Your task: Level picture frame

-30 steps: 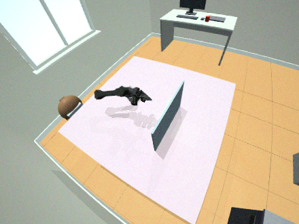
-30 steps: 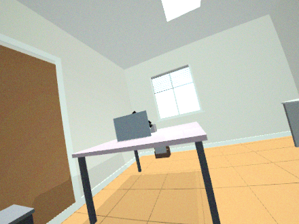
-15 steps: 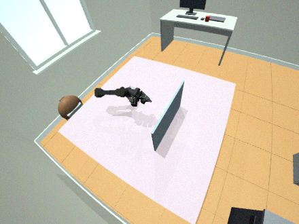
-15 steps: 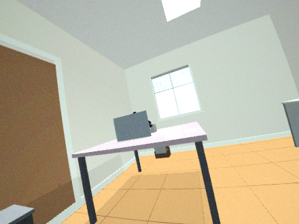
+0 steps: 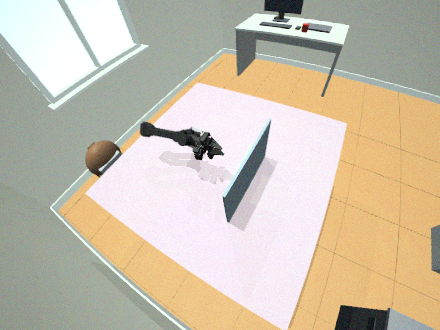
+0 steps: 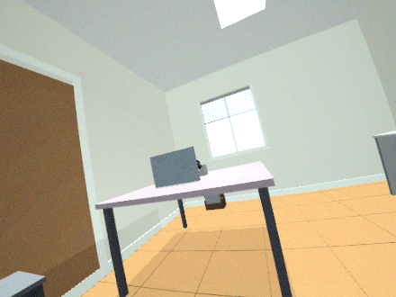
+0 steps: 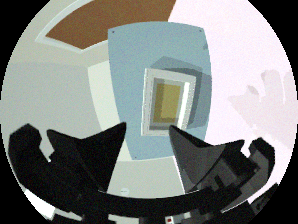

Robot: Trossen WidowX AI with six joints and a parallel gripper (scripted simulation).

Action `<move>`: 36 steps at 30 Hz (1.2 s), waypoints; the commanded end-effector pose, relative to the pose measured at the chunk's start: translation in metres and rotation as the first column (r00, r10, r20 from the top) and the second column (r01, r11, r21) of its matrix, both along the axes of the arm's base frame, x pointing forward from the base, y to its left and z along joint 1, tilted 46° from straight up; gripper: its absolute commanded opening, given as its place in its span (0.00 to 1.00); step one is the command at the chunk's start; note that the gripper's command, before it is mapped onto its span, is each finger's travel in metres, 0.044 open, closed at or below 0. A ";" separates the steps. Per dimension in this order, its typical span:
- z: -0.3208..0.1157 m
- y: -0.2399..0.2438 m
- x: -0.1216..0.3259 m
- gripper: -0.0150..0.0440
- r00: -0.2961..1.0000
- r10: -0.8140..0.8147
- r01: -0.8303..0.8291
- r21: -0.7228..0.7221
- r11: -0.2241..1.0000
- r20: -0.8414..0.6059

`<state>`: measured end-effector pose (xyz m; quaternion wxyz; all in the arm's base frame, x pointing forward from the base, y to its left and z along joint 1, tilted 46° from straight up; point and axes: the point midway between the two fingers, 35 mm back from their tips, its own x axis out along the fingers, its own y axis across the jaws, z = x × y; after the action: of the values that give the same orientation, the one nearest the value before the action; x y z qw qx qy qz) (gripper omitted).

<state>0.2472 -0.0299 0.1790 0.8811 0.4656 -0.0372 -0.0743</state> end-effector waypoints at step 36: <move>-0.002 -0.011 0.076 0.69 1.000 0.006 -0.006 -0.006 1.000 0.004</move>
<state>0.3207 -0.0411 0.1748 0.8815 0.4648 -0.0352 -0.0754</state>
